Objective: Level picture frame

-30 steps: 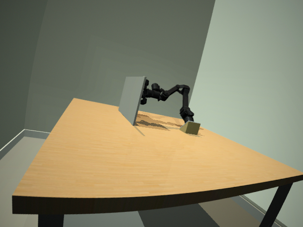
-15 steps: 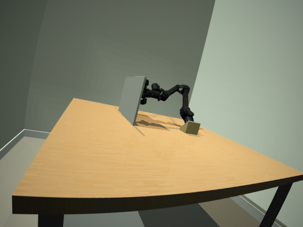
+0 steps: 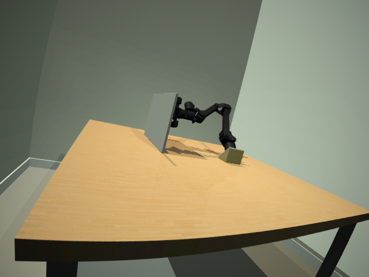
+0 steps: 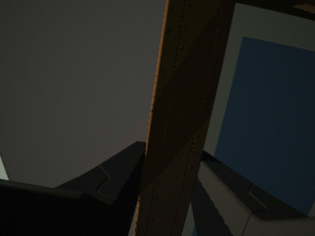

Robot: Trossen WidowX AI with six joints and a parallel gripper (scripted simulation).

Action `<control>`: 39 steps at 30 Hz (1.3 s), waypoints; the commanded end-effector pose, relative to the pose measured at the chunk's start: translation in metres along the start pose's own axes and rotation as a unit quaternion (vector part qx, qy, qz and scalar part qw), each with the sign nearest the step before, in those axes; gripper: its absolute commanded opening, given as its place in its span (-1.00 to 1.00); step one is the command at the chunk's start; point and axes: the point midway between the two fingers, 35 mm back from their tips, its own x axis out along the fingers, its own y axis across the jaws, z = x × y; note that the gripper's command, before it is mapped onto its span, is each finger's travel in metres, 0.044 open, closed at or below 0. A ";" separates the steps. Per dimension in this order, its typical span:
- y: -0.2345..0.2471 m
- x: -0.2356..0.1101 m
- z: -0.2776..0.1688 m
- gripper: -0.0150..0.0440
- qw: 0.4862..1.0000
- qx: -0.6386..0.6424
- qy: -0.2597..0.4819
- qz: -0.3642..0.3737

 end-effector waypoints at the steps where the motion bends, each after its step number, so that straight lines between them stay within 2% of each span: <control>1: 0.000 0.000 0.000 -0.49 1.000 -0.014 -0.001 0.000; 39: -0.001 0.000 -0.001 -0.49 0.993 -0.115 -0.001 0.001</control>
